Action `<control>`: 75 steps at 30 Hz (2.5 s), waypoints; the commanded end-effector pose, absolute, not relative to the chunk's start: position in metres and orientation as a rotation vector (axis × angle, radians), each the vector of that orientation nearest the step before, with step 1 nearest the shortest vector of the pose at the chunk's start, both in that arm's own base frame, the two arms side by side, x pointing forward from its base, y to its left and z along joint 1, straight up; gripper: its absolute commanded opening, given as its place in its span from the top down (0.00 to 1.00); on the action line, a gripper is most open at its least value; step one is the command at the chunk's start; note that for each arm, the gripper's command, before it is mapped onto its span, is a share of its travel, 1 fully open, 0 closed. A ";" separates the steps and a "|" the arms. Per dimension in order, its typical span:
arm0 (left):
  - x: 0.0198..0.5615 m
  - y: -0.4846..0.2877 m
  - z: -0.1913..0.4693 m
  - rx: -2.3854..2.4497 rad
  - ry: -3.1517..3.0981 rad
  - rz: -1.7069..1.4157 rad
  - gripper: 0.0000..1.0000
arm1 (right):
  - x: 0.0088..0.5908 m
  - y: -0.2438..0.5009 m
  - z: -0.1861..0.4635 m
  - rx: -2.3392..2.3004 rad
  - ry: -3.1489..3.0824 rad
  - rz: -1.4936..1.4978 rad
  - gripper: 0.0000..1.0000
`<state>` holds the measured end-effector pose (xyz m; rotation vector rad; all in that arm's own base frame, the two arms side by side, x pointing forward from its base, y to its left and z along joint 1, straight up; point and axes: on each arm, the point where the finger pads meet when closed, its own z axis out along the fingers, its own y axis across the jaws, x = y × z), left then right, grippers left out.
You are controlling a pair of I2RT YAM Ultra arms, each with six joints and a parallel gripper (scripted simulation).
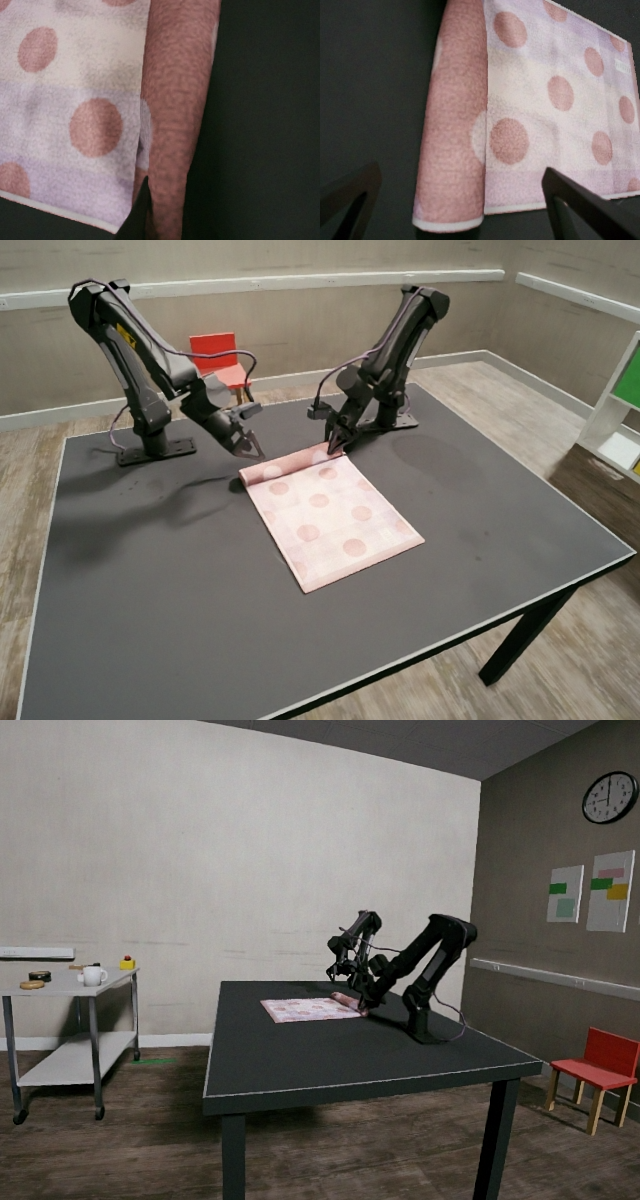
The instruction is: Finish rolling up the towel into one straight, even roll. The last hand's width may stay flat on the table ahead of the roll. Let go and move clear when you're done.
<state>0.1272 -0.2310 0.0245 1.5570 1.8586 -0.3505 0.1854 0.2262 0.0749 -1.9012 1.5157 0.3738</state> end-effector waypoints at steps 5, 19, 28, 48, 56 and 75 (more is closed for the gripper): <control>0.120 -0.232 0.024 1.585 1.967 -0.547 0.81 | 0.191 0.230 0.078 -1.895 1.484 0.370 0.02; 0.120 -0.232 0.028 1.500 2.198 -1.027 0.81 | 0.192 0.229 0.075 -1.894 1.484 0.370 0.02; 0.120 -0.232 0.030 1.438 2.284 -1.252 0.81 | 0.192 0.229 0.075 -1.894 1.484 0.370 0.02; 0.120 -0.232 0.027 1.360 2.355 -1.480 0.81 | 0.197 0.229 0.078 -1.908 1.469 0.378 0.02; 0.120 -0.232 0.020 1.360 2.355 -1.480 0.81 | 0.204 0.230 0.083 -1.927 1.447 0.389 0.02; 0.120 -0.232 0.020 1.360 2.355 -1.480 0.81 | 0.200 0.230 0.027 -1.928 1.446 0.390 0.02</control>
